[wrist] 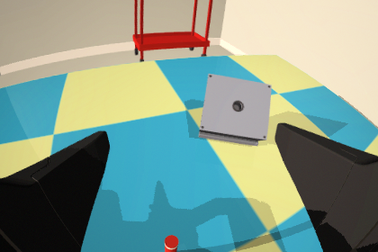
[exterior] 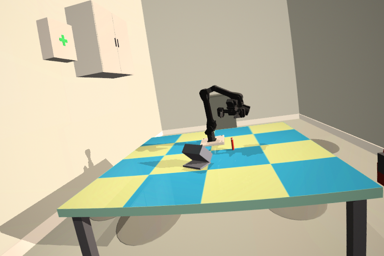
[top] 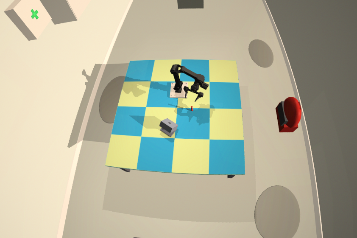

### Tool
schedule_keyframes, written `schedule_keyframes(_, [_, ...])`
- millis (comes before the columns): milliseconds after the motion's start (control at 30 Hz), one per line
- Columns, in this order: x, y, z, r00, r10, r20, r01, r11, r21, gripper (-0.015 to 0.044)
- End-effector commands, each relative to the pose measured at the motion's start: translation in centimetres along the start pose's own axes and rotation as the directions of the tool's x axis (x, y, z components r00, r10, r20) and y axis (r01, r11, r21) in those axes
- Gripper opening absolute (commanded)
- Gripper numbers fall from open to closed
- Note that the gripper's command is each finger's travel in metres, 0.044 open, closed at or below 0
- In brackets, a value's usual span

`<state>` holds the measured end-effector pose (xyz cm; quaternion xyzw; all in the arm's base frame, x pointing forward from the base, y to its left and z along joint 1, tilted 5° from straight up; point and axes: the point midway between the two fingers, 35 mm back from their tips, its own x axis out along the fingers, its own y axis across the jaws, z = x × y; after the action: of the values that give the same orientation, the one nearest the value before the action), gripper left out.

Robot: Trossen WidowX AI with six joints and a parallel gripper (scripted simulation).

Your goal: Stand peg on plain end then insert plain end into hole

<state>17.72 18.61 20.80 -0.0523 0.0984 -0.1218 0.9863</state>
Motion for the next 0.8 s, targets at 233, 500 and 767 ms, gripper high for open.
schedule_keyframes(233, [2.0,-1.6,-2.4,0.946,-0.171,-0.277,0.159,0.985,-0.065,0.0440])
schedule_keyframes(500, [2.8,-2.2,-4.4,0.832,-0.238,-0.501,0.209,0.971,-0.115,0.0440])
schedule_keyframes(767, [3.1,-2.0,-6.0,0.670,-0.227,-0.706,0.196,0.972,-0.127,0.0440])
